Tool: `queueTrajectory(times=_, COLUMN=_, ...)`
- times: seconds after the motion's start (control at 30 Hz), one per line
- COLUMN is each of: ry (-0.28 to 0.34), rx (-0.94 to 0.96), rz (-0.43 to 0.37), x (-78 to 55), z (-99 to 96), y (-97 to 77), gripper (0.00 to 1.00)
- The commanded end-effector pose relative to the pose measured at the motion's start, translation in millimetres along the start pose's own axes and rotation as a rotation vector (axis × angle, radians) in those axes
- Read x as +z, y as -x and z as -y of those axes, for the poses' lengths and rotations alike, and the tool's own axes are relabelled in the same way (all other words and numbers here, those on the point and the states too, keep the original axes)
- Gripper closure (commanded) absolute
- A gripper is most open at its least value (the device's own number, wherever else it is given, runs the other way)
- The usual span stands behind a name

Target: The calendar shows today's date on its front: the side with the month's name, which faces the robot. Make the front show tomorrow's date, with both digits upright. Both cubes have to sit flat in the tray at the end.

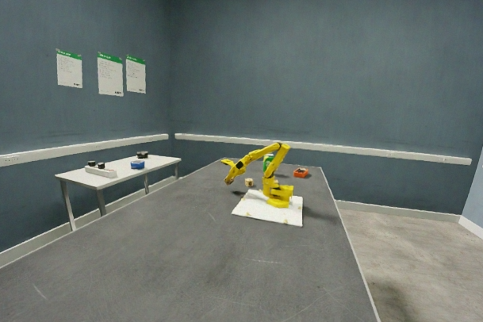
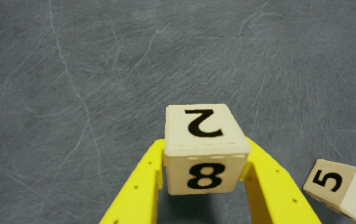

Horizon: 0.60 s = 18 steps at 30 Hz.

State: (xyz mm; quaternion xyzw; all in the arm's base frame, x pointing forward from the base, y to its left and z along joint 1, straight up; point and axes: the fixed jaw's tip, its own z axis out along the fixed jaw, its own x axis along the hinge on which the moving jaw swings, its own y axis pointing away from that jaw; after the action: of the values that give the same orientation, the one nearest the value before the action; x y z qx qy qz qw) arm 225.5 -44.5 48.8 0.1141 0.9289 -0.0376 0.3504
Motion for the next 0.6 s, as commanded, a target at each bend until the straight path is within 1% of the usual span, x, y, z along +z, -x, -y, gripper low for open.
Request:
queueTrajectory(times=0.0, ry=-0.002, rx=0.016, rz=0.054, x=-1.5, z=1.3, y=1.9, gripper=1.00)
queueTrajectory(times=0.33, ry=-0.002, rx=0.016, rz=0.062, x=-1.1, z=1.4, y=2.0, gripper=1.00)
queueTrajectory(times=0.57, ry=-0.002, rx=0.016, rz=0.105, x=2.5, z=1.5, y=3.0, gripper=1.00)
